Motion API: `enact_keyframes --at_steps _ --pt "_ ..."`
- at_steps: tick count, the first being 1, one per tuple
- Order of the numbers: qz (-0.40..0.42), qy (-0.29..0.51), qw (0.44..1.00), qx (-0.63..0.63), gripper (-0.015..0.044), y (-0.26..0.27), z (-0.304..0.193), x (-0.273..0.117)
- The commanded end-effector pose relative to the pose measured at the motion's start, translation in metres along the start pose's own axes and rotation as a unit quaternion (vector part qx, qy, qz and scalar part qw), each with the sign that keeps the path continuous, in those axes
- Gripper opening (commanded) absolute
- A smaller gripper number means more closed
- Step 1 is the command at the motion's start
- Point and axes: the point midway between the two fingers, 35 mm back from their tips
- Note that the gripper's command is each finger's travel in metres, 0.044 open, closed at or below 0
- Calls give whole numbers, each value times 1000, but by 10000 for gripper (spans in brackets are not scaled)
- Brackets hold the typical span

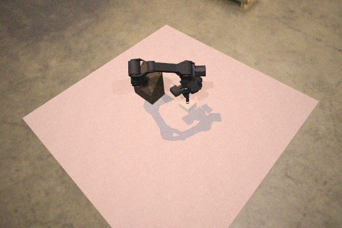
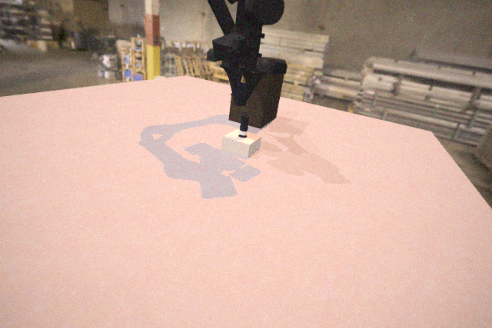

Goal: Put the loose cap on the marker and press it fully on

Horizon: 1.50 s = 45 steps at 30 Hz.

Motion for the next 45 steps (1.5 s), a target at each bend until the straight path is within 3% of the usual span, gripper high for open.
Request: enact_keyframes --at_steps 1,45 --pt "-3 2 1000 2 0 12 -11 -4" --pt "-5 1 1000 3 0 12 -12 54"
Point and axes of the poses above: the point midway between the two fingers, 35 mm back from their tips, its own x axis out along the fingers, its own y axis across the jaws, z = x × y, and after that the axes turned 10 degrees about x, right-handed
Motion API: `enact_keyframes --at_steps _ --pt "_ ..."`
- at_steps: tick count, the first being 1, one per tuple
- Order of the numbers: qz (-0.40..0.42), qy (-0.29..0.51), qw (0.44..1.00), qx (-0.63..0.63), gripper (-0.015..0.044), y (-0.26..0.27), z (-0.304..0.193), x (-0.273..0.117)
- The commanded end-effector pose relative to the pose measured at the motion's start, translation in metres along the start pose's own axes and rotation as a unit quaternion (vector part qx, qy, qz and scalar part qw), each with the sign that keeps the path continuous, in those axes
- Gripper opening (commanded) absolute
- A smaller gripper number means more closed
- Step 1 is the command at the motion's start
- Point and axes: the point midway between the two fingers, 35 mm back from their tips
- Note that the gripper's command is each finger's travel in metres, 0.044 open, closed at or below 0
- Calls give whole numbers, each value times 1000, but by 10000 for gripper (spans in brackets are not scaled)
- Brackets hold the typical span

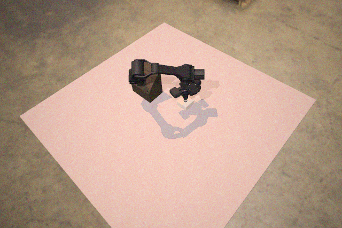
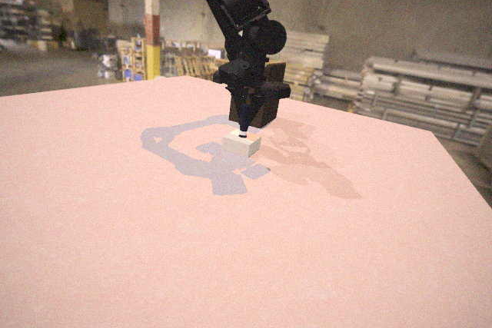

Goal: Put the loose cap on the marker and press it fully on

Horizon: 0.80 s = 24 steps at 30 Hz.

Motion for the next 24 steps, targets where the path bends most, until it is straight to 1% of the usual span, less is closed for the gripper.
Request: enact_keyframes --at_steps 1,11,24 --pt "-4 -2 1000 -5 0 -1 -1 8" --pt "-4 -2 1000 -5 0 -1 -1 8" --pt "-4 0 1000 -2 341 -1 -1 7"
Point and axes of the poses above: the point midway between the two fingers, 35 mm back from their tips, its own x axis out along the fingers, its own y axis across the jaws, z = x × y, and after that the axes turned 10 degrees about x, right-handed
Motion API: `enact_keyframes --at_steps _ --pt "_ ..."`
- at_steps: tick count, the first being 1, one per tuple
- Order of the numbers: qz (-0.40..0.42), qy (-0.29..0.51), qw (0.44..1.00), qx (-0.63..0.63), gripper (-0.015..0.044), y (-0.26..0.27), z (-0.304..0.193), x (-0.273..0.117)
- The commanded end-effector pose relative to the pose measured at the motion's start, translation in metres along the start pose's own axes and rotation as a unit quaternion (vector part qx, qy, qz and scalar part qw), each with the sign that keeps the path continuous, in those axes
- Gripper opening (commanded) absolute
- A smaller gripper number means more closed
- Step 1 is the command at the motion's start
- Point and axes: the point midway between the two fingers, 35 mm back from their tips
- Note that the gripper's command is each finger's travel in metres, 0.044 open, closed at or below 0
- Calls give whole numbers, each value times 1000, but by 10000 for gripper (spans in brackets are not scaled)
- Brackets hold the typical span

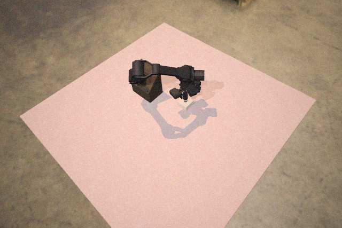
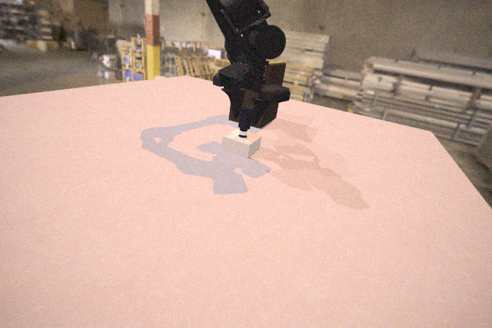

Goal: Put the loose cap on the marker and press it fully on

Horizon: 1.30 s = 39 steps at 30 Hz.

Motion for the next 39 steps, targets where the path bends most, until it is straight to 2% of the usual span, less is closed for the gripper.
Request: enact_keyframes --at_steps 1,4,7,11,17,22,34,39 --pt "0 0 1000 0 368 0 0 0" --pt "0 0 1000 0 440 0 0 0" --pt "1 0 1000 0 440 1 1 -12" --pt "2 1 1000 0 440 1 0 -72" --pt "1 1 1000 0 440 1 -1 -75" --pt "1 -1 994 -106 309 1 -4 -66" --pt "0 -1 994 -112 0 1 -4 -66" --pt "0 -1 994 -112 0 1 -4 -66"
Point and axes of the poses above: the point midway between the two fingers, 35 mm back from their tips, its own x axis out along the fingers, its own y axis across the jaws, z = x × y, and after that the axes turned 10 degrees about x, right-handed
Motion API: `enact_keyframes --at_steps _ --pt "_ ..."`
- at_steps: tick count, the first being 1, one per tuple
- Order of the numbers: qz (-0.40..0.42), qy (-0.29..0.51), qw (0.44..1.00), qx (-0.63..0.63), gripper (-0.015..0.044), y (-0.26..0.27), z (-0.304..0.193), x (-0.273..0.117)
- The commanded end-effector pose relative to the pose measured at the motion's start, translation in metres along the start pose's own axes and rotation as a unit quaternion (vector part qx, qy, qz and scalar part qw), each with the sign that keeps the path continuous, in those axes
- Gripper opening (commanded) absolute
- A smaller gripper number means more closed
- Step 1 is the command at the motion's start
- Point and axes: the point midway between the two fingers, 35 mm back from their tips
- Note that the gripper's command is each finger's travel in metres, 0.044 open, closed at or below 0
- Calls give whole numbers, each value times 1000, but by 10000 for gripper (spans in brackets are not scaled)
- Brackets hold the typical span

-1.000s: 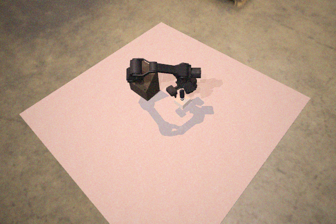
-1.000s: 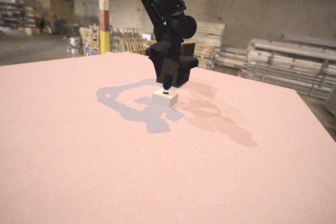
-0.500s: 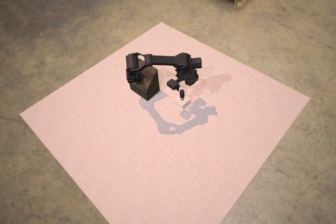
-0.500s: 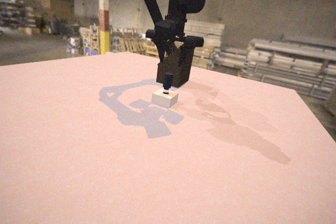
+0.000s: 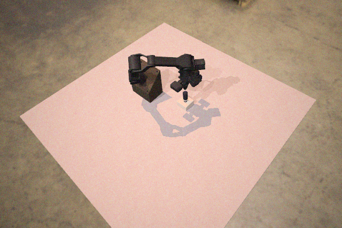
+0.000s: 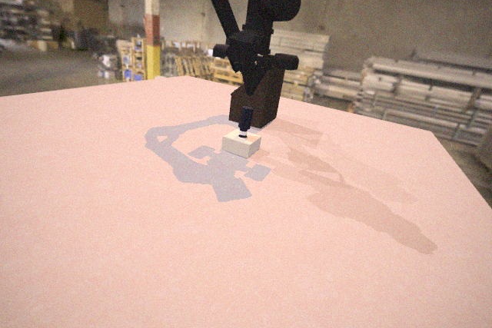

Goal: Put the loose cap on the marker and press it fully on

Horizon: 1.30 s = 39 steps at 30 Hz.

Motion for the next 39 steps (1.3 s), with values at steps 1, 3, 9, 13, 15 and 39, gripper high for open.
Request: enact_keyframes --at_steps 1,3,9,13,15,39 --pt "0 0 1000 -3 0 0 0 1" --pt "0 0 1000 -3 0 0 0 1" --pt "0 0 1000 -3 0 0 0 4" --pt "0 0 1000 -3 0 0 0 10" --pt "0 0 1000 -3 0 0 0 13" --pt "4 -3 1000 2 0 1 2 35"
Point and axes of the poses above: the point midway between the two fingers, 35 mm back from their tips, its own x axis out along the fingers, its own y axis across the jaws, z = x × y, and after that the axes turned 10 degrees about x, right-handed
